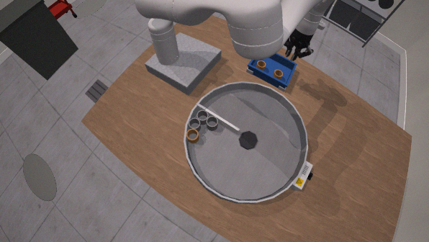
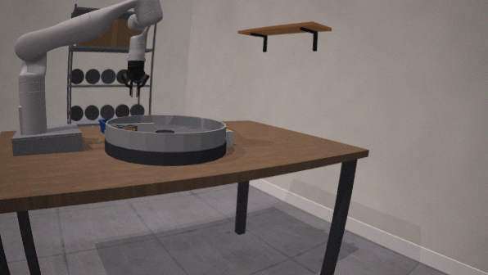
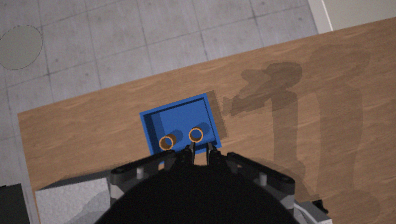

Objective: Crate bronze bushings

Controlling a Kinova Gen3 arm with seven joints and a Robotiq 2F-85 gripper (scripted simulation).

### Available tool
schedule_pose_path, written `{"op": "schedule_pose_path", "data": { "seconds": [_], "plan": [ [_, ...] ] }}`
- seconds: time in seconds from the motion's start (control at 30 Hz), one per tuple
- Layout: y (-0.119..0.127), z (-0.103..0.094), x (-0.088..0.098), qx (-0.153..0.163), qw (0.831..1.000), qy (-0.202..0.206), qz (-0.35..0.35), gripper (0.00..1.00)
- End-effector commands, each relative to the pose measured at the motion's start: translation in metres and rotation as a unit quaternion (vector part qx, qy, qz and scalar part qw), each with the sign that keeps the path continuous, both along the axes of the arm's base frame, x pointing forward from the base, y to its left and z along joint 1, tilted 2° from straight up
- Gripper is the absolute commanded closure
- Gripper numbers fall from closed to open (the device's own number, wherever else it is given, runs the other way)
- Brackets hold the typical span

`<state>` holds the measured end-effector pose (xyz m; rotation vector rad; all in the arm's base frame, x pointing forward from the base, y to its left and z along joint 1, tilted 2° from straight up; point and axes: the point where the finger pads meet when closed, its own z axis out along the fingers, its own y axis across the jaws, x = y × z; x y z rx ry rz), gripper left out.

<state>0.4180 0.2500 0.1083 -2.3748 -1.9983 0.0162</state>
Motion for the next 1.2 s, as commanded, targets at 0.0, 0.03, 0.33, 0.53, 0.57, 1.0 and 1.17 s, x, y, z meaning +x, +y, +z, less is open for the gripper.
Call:
{"op": "schedule_pose_path", "data": {
  "seconds": [0.0,0.03,0.33,0.53,0.57,1.0,1.17],
  "plan": [
    [0.0,0.001,0.0,0.0,1.0,-0.001,0.0,0.81],
    [0.0,0.001,0.0,0.0,1.0,-0.001,0.0,0.81],
    [0.0,0.001,0.0,0.0,1.0,-0.001,0.0,0.81],
    [0.0,0.001,0.0,0.0,1.0,-0.001,0.0,0.81],
    [0.0,0.001,0.0,0.0,1.0,-0.001,0.0,0.81],
    [0.0,0.001,0.0,0.0,1.0,-0.001,0.0,0.81],
    [-0.011,0.0,-0.002,0.0,1.0,-0.001,0.0,0.82]
  ]
}}
